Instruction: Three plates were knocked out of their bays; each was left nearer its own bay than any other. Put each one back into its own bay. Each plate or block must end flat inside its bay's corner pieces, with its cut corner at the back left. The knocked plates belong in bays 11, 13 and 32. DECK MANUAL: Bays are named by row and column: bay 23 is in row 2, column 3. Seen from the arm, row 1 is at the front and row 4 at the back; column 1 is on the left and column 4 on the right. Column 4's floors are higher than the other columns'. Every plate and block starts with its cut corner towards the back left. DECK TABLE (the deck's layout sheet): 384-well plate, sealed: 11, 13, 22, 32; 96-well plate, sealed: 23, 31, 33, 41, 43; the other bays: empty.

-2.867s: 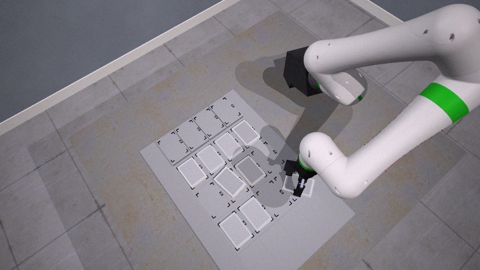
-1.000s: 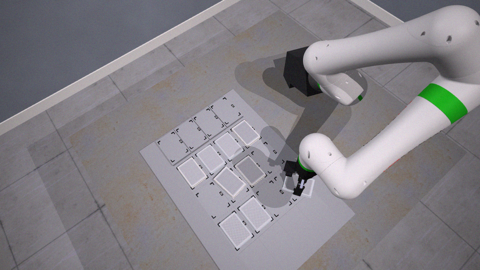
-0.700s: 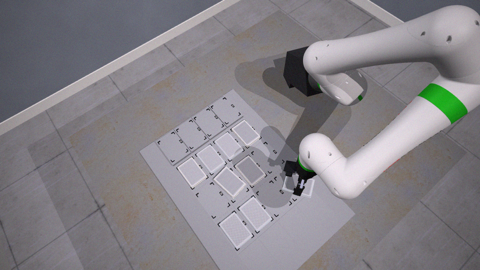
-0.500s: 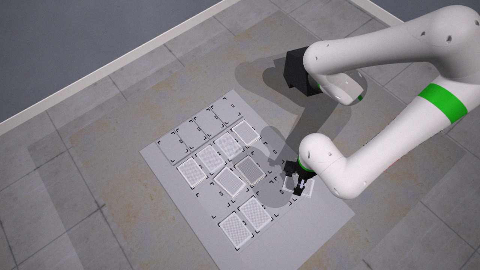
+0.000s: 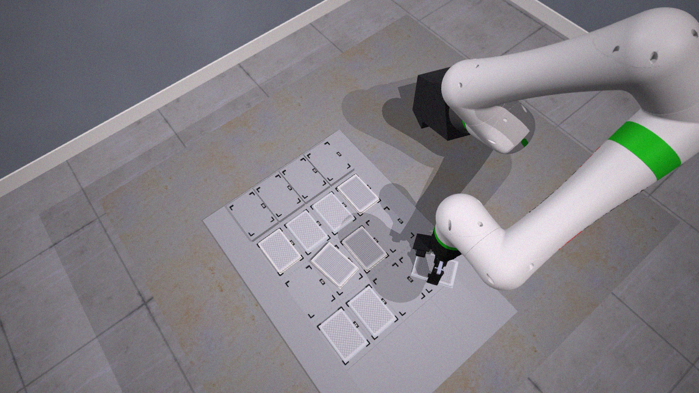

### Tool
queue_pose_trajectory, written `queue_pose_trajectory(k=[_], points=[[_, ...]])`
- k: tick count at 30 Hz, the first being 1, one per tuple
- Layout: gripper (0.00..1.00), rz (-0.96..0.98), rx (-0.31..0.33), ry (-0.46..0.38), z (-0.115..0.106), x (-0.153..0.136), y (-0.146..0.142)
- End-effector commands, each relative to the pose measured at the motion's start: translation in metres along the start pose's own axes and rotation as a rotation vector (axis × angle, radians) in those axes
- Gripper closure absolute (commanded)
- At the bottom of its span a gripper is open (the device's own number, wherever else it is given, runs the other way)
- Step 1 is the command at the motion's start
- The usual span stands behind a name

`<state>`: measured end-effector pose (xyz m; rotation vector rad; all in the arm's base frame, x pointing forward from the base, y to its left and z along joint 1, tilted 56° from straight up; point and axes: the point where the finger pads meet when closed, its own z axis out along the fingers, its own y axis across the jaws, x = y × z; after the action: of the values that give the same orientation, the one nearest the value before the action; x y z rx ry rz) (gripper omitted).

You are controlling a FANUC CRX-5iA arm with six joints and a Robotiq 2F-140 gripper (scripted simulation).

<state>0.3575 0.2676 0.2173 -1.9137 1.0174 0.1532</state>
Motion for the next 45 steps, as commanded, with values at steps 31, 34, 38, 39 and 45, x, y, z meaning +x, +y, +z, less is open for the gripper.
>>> queue_pose_trajectory(k=[31,34,38,39,45], points=[[0.90,0.000,0.001,0.001,-0.0009,0.0004,-0.0005],[0.90,0.000,0.001,0.001,-0.0009,0.0004,-0.0005],[0.90,0.000,0.001,0.001,-0.0009,0.0004,-0.0005],[0.90,0.000,0.001,0.001,-0.0009,0.0004,-0.0005],[0.90,0.000,0.001,0.001,-0.0009,0.0004,-0.0005]])
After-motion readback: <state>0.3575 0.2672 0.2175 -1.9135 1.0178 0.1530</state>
